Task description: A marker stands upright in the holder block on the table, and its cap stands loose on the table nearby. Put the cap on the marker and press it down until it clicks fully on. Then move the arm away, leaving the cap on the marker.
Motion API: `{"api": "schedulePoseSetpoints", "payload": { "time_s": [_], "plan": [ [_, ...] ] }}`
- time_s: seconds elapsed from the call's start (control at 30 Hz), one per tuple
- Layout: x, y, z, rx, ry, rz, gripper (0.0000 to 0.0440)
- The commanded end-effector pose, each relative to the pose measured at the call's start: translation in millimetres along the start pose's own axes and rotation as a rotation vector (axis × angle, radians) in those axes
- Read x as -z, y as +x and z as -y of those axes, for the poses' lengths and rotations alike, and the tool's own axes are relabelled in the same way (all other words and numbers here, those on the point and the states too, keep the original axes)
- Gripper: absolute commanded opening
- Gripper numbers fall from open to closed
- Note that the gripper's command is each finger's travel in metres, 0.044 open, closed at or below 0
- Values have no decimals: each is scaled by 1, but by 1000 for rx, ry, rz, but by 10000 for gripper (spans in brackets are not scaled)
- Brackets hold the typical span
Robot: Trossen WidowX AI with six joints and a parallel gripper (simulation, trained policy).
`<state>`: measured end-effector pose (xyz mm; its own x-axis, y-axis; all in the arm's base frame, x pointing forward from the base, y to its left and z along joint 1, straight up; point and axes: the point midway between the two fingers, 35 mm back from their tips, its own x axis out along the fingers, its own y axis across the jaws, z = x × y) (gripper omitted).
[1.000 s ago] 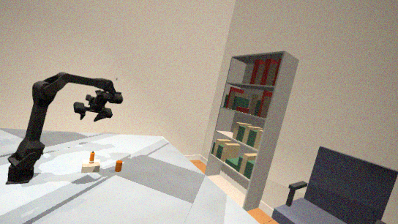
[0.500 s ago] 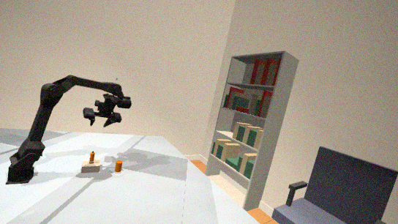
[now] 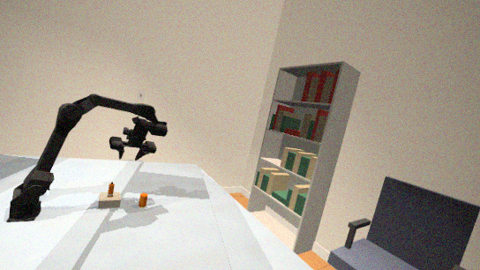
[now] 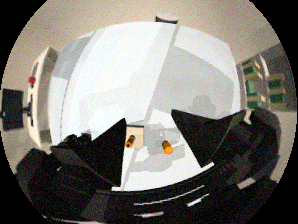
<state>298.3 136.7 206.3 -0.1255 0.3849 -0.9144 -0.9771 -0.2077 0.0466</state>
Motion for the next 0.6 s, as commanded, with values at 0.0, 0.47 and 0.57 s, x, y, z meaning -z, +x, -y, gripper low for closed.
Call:
{"api": "schedulePoseSetpoints", "payload": {
  "time_s": [0.0, 0.47, 0.57],
  "plan": [
    [17, -4, 7, 11, 2, -29, 318],
    [67, -11, 22, 23, 28, -120, 316],
    [76, -12, 24, 21, 32, -139, 315]
  ]
}}
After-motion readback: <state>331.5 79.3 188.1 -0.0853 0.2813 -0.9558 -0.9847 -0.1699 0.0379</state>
